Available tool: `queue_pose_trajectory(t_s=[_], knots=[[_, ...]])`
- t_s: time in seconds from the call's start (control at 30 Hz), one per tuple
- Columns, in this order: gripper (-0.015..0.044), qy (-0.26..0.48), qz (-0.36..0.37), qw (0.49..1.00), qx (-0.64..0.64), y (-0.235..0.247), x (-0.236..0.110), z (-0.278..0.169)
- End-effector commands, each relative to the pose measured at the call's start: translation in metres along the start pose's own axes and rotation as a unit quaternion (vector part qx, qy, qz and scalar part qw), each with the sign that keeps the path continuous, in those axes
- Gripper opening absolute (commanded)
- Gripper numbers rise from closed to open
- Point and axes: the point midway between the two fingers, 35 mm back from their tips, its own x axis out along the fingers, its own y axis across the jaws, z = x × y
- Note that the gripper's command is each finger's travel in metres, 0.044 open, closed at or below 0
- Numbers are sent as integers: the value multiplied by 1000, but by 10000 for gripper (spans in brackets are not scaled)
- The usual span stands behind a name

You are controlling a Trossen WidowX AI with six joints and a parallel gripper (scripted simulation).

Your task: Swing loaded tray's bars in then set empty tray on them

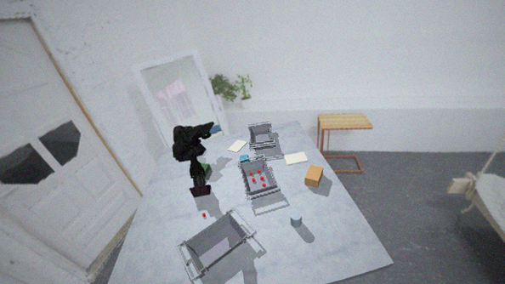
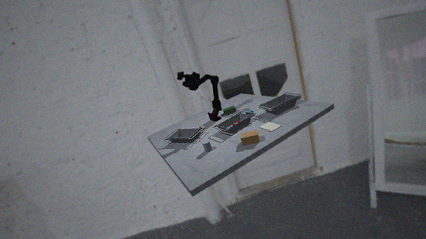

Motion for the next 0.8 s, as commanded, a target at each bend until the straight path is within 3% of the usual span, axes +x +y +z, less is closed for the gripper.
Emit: queue_pose_trajectory(t_s=[0.0, 0.23, 0.37, 0.53, 0.77], knots=[[374, 0, 0, 1000, 0, 0, 0, 0], [190, -2, 0, 1000, 4, 0, 1, 1], [85, -47, 4, 994, 102, -1, 26, 34], [85, -142, 41, 944, 297, -7, 66, 102], [85, -245, 139, 815, 506, -19, 90, 184]])
